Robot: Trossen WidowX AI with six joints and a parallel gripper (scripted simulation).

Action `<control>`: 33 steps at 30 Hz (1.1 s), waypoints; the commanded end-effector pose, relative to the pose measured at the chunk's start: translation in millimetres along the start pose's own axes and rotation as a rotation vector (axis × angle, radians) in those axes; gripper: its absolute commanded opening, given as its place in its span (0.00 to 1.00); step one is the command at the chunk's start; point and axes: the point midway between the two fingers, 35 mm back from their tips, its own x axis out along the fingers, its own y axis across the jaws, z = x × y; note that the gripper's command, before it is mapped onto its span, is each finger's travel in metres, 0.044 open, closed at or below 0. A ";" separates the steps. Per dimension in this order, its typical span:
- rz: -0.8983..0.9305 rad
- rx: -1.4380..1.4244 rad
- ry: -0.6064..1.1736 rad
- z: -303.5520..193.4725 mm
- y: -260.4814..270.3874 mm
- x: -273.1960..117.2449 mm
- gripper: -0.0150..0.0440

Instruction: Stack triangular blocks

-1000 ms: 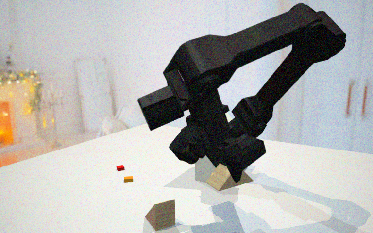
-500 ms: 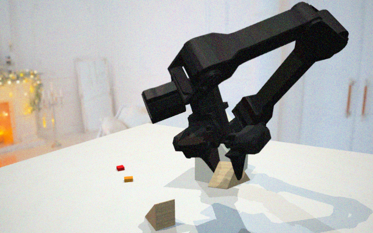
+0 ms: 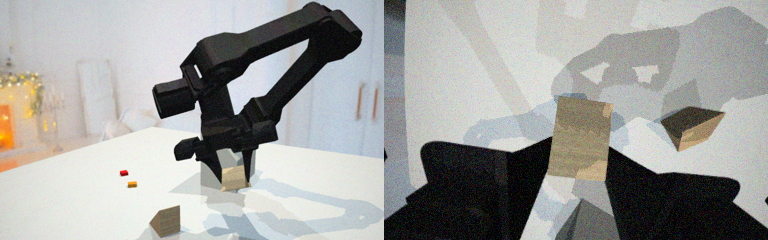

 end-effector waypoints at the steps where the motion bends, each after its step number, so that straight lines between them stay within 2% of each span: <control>1: -0.004 -0.128 -0.050 -0.9 0.6 -0.6 0.25; 21: -0.104 -0.773 -0.245 -7.8 2.7 -1.3 0.25; 33: -0.118 -0.789 -0.247 -5.5 -4.3 -7.5 0.25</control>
